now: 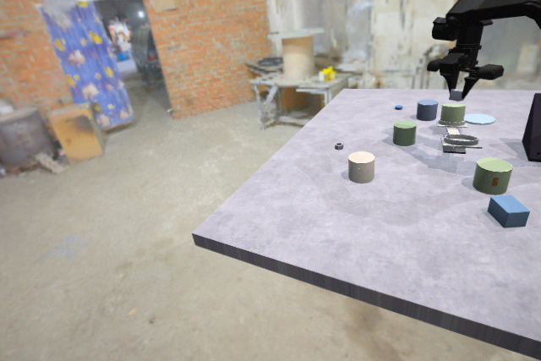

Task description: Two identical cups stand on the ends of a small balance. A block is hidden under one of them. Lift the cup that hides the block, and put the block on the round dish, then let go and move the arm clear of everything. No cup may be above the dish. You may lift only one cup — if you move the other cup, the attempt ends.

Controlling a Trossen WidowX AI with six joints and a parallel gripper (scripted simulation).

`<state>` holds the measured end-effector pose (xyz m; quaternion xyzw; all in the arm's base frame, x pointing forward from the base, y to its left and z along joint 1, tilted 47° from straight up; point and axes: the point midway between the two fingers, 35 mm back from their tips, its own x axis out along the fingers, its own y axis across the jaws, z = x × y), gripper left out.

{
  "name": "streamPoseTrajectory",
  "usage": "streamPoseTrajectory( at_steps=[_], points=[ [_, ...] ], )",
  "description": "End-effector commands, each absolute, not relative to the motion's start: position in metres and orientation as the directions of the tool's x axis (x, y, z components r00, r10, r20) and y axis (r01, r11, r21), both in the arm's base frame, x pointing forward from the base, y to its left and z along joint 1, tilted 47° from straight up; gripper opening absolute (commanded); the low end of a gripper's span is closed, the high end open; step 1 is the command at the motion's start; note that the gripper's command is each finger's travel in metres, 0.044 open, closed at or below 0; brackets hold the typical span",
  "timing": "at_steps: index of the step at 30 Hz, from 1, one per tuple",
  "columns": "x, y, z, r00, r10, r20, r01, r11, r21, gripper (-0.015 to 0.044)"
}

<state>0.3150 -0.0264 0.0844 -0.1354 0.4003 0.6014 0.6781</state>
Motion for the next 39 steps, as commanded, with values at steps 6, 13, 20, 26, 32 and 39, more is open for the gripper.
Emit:
streamPoseTrajectory(
  at_steps=[6,13,20,26,32,39],
  points=[
    [0.317,-0.071,0.021,-0.051,0.696,-0.716,-0.929,0.231,0.290,0.0000],
    [0.308,-0.101,-0.029,-0.058,0.695,-0.717,-0.933,0.219,0.287,0.0000],
    [0.291,-0.126,-0.080,-0.067,0.698,-0.713,-0.937,0.202,0.286,0.0000],
    [0.270,-0.141,-0.123,-0.074,0.705,-0.706,-0.941,0.185,0.284,0.0000],
    [0.251,-0.149,-0.155,-0.080,0.712,-0.698,-0.944,0.171,0.282,0.0000],
    [0.251,-0.138,-0.166,-0.079,0.712,-0.698,-0.944,0.171,0.282,0.0000]
  ],
)
